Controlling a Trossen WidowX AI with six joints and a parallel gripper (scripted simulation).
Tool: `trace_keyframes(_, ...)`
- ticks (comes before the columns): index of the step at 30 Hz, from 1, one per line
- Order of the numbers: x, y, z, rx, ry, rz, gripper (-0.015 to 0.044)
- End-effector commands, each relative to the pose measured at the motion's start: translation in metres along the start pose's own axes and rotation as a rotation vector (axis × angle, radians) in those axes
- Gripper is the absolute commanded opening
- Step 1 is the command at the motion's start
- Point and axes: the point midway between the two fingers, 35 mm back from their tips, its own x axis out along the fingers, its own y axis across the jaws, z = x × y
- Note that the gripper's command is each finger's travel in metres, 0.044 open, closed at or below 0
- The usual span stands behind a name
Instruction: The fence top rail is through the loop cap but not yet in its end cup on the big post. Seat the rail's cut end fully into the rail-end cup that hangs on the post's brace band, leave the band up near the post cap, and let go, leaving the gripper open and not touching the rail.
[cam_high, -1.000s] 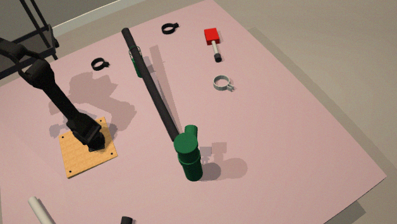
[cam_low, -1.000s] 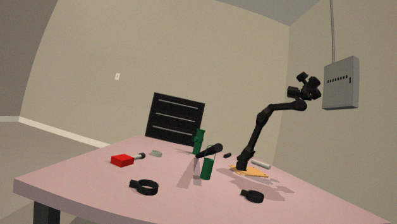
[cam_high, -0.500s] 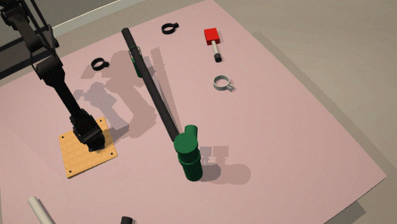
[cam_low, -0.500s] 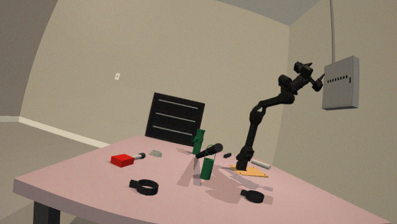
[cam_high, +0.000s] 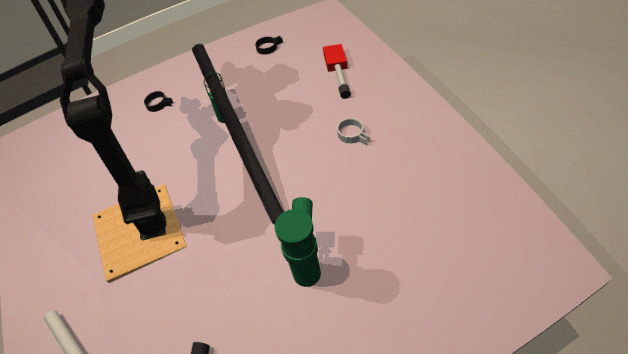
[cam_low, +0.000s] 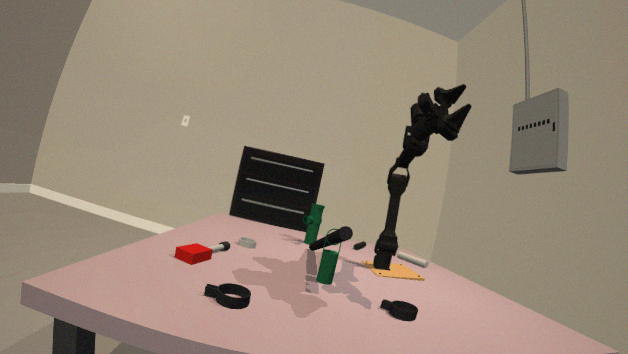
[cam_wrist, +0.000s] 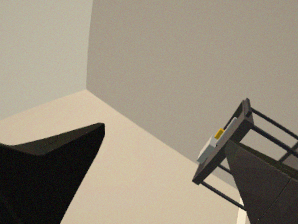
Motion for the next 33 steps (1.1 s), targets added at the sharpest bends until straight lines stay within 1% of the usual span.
trace_keyframes(1,-0.036,-0.031,0.056,-0.141,-0.154,-0.188,0.044)
trace_keyframes(5,-0.082,-0.055,0.103,-0.258,-0.282,-0.379,0.044)
trace_keyframes(10,-0.152,-0.078,0.151,-0.38,-0.418,-0.636,0.044)
trace_keyframes(14,-0.216,-0.09,0.177,-0.453,-0.503,-0.855,0.044)
trace_keyframes(18,-0.284,-0.094,0.191,-0.497,-0.575,-1.072,0.044)
trace_keyframes(21,-0.335,-0.094,0.194,-0.511,-0.612,-1.238,0.044)
trace_keyframes(25,-0.4,-0.092,0.185,-0.499,-0.632,-1.46,0.044)
trace_keyframes(29,-0.463,-0.087,0.163,-0.447,-0.619,-1.685,0.044)
trace_keyframes(33,-0.518,-0.08,0.129,-0.353,-0.576,-1.889,0.044)
